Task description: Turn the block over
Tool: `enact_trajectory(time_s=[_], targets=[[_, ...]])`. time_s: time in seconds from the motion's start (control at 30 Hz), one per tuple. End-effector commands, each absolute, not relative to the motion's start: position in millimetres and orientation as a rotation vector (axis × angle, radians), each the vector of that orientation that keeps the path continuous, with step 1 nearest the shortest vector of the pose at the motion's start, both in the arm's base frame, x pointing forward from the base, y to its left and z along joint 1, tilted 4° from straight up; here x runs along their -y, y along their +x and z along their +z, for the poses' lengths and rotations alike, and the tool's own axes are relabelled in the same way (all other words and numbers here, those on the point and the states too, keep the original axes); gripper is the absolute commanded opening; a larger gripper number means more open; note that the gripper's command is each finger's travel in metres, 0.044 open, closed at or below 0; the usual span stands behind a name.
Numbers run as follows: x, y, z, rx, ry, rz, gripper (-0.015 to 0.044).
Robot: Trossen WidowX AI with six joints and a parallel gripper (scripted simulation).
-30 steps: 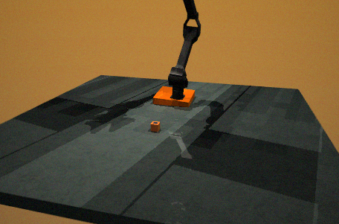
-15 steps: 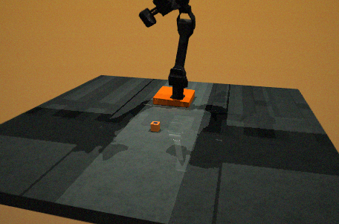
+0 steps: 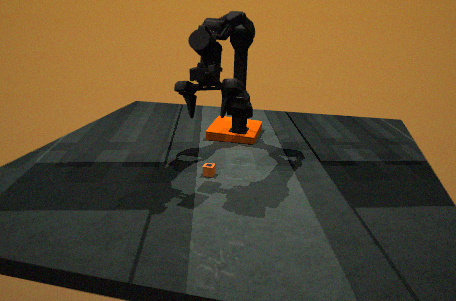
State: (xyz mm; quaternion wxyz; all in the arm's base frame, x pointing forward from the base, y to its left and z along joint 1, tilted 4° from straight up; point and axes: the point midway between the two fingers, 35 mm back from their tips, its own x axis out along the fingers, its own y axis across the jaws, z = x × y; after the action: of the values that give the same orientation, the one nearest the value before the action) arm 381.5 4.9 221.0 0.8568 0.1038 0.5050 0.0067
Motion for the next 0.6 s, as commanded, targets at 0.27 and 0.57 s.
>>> enact_trajectory(time_s=[0.27,0.57], targets=[[-3.4,343.7,125.3,-1.487,0.000,0.080,0.0440],[-3.2,348.8,93.3,-1.487,0.000,0.080,0.0440]])
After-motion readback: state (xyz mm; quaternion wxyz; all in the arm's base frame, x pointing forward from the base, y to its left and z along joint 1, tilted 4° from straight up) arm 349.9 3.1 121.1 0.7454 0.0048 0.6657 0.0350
